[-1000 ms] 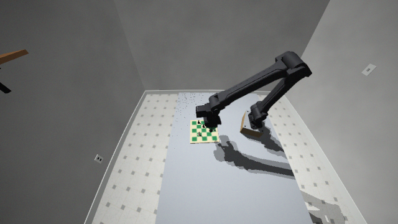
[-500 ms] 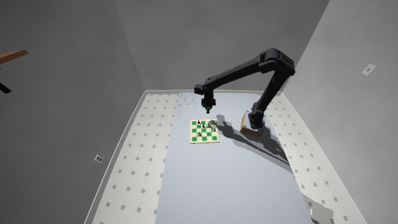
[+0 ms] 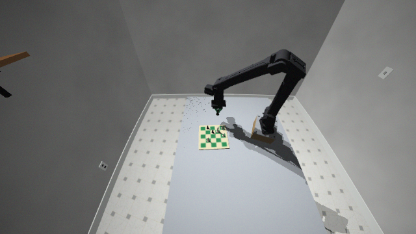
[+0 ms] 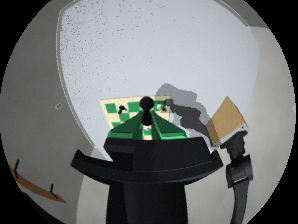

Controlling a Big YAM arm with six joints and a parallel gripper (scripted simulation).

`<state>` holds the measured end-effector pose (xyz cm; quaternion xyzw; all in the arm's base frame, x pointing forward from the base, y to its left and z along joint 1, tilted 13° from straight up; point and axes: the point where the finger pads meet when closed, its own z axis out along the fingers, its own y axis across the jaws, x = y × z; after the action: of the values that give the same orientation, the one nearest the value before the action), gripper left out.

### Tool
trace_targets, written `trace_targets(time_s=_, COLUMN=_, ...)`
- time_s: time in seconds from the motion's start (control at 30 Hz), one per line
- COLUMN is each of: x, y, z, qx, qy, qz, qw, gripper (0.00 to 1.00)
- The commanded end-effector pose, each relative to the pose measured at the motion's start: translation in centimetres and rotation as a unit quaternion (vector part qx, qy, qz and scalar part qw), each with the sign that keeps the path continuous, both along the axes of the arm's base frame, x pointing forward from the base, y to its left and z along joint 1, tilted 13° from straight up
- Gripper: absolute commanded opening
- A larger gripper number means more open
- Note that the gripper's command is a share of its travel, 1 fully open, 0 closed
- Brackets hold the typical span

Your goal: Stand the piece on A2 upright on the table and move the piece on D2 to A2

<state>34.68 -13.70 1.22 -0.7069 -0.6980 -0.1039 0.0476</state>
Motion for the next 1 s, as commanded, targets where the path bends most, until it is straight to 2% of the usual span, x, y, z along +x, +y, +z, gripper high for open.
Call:
trace_targets(time_s=0.0, x=1.7, y=-1.0, z=1.6, qx=-0.014, qy=-0.024, qz=0.004, qw=1.0, gripper=0.0)
trace_targets(time_s=0.17, x=0.6, y=0.3, z=-0.7, qx=-0.003, qy=-0.004, qz=0.003, qw=1.0, gripper=0.0)
trace_targets(time_s=0.37, x=0.7, y=0.5, z=-1.9, qx=-0.003, qy=-0.004, qz=0.001, qw=1.0, gripper=0.0)
trace_targets(time_s=0.83, x=1.1, y=2.0, z=-8.1, qx=-0.002, qy=-0.003, qz=0.001, qw=1.0, gripper=0.0)
trace_targets(time_s=0.93, x=1.1, y=2.0, z=-8.4, qx=-0.002, qy=-0.003, qz=0.001, qw=1.0, gripper=0.0)
trace_targets(time_s=0.97, x=1.6, y=1.2, z=-7.4, qx=-0.01, qy=-0.019, qz=-0.007, qw=1.0, gripper=0.0)
